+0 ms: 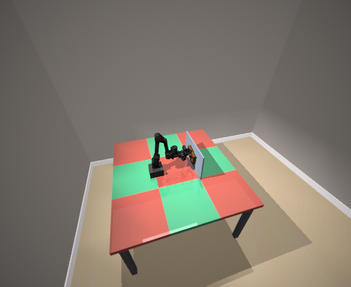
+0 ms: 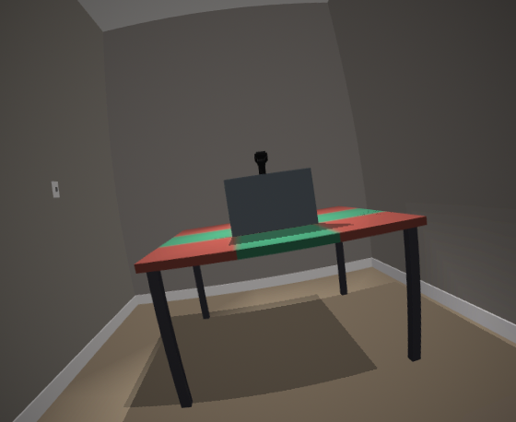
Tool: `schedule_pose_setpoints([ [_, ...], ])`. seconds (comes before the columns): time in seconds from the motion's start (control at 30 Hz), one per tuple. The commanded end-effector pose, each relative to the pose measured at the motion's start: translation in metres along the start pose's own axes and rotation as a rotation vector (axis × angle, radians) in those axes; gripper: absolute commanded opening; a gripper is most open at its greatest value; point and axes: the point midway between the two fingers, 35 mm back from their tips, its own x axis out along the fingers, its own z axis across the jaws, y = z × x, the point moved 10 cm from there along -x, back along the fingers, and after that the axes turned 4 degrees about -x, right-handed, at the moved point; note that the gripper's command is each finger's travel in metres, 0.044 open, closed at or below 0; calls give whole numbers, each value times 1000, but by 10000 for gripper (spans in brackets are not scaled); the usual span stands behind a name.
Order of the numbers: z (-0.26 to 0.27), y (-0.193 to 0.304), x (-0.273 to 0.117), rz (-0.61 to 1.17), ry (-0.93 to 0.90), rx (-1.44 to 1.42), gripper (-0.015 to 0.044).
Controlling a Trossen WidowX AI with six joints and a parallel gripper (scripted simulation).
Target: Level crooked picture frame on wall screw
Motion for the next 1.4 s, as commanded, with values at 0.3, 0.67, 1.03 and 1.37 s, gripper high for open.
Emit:
schedule_pose_setpoints([
  [0.3,0,0,0,-2,0,7,0],
  [0.67,1,0,0,-2,0,7,0],
  [1.03,4,0,0,-2,0,7,0],
  [1.37,7,0,0,-2,0,7,0],
])
